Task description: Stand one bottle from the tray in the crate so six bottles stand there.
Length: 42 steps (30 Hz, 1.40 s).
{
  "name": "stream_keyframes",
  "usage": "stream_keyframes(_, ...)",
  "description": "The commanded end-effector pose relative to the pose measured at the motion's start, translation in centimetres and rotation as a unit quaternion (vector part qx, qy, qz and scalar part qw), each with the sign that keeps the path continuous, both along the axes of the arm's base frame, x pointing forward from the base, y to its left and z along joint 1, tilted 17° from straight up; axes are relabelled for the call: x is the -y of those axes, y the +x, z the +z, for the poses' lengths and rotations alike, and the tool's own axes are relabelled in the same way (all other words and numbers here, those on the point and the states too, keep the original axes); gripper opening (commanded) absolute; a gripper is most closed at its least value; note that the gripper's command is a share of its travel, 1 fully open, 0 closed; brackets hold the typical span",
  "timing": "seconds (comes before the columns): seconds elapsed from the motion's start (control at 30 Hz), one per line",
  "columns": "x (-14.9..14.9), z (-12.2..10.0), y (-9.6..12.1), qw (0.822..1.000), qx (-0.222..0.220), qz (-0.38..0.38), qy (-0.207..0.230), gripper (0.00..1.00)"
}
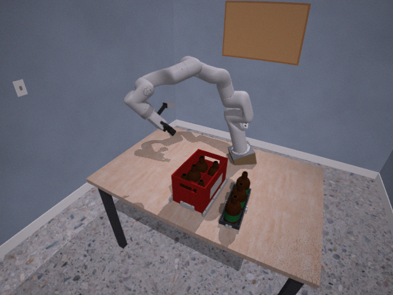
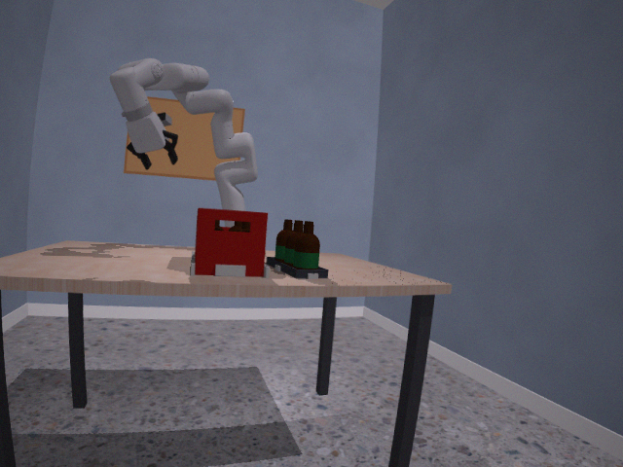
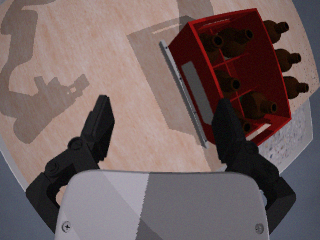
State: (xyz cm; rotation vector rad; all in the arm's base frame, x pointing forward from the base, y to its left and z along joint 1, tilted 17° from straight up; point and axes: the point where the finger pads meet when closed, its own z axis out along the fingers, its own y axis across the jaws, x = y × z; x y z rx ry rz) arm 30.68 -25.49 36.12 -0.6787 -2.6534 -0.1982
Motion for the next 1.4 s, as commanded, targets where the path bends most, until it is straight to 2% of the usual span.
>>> stream_keyframes(0.0, 0.0, 0.0, -0.1, 1.000, 0.000, 0.001, -0.001, 1.00)
stream_keyframes(0.1, 0.0, 0.0, -0.1, 1.000, 0.000, 0.001, -0.001, 1.00)
stream_keyframes(0.17, -1.2, 1.0, -2.2, 0.999, -0.014, 0.046, -0.016, 1.00)
stream_keyframes(0.5, -1.2, 1.0, -2.2, 0.999, -0.014, 0.046, -0.016, 1.00)
stream_keyframes(0.53, -1.7, 1.5, -3.3, 0.997, -0.022, 0.068, -0.023, 1.00)
stream_keyframes(0.8, -1.7, 1.5, -3.3, 0.997, -0.022, 0.068, -0.023, 1.00)
stream_keyframes(0.83, -2.0, 1.6, -3.8, 0.996, -0.026, 0.079, -0.035, 1.00)
stream_keyframes(0.87, -2.1, 1.2, -3.5, 0.996, -0.023, 0.070, -0.051, 1.00)
stream_keyframes(1.2, -2.1, 1.2, -3.5, 0.996, -0.023, 0.070, -0.051, 1.00)
stream_keyframes(1.27, -2.5, 0.4, -2.7, 0.995, -0.015, 0.053, -0.082, 1.00)
stream_keyframes(1.37, -2.5, 0.4, -2.7, 0.995, -0.015, 0.053, -0.082, 1.00)
